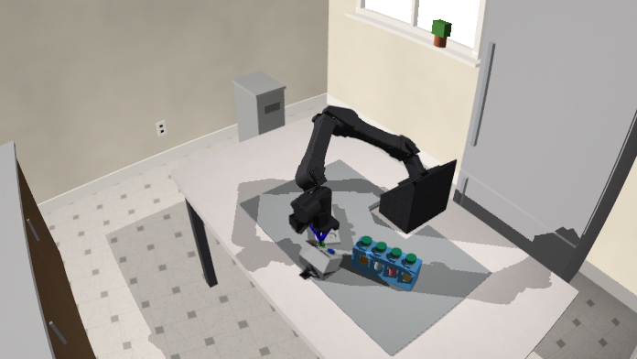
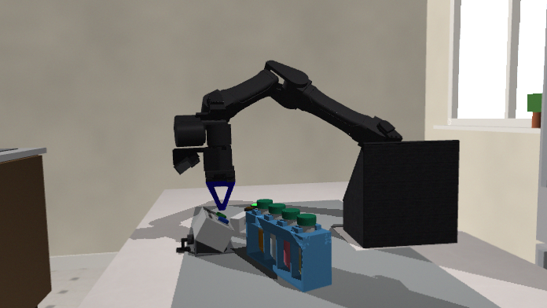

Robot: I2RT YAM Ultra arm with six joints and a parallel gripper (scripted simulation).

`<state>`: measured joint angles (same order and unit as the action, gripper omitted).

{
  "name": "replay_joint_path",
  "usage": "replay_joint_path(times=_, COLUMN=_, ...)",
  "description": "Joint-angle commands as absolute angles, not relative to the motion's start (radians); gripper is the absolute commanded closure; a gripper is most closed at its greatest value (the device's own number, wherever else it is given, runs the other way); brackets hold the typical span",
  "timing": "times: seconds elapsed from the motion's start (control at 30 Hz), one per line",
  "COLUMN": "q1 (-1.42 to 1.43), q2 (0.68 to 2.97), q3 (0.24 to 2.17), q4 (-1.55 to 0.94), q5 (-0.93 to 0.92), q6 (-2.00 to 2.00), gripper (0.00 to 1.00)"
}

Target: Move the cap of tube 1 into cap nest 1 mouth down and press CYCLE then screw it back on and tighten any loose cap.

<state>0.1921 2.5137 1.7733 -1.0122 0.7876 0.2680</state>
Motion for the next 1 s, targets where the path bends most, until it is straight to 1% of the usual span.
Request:
replay_joint_path(times=0.0, q1=0.209, q2=2.507, q3=1.776, q4=-1.011, q5=0.788, q6=0.267, gripper=1.0)
replay_joint_path(times=0.97, q1=0.211, q2=2.514, q3=1.781, q4=-1.01, q5=0.788, q6=0.27, gripper=1.0)
